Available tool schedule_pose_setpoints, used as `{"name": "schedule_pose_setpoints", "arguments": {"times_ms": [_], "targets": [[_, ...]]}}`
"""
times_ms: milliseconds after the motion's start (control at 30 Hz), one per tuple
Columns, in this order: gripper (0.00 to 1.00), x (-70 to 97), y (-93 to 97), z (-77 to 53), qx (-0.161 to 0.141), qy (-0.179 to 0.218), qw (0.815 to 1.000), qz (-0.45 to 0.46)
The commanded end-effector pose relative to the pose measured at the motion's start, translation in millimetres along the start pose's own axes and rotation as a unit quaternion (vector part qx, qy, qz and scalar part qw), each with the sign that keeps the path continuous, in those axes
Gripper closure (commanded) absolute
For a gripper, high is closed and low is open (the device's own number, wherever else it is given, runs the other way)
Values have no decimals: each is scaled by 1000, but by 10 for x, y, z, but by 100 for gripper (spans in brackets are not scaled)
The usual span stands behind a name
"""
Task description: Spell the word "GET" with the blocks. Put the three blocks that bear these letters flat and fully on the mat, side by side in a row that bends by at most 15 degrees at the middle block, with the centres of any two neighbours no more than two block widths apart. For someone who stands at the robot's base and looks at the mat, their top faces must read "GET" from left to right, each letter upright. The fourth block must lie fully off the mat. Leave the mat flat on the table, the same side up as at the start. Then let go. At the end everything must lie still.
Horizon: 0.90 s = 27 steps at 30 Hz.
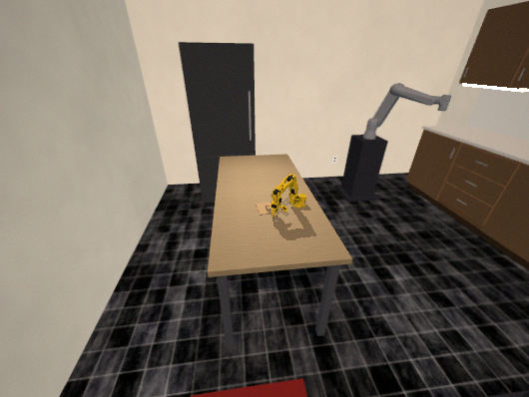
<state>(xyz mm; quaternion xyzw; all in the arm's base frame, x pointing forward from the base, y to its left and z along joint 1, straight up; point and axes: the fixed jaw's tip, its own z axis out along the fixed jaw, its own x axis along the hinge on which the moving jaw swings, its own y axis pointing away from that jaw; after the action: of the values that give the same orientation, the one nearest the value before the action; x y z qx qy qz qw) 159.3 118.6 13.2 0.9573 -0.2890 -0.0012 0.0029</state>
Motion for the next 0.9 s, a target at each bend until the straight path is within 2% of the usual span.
{"name": "schedule_pose_setpoints", "arguments": {"times_ms": [0,500,867], "targets": [[72,22,-100,-101,31,10,999,-2],[83,21,-164,-103,31,9,999,-2],[87,20,-184,-104,31,9,999,-2]]}}
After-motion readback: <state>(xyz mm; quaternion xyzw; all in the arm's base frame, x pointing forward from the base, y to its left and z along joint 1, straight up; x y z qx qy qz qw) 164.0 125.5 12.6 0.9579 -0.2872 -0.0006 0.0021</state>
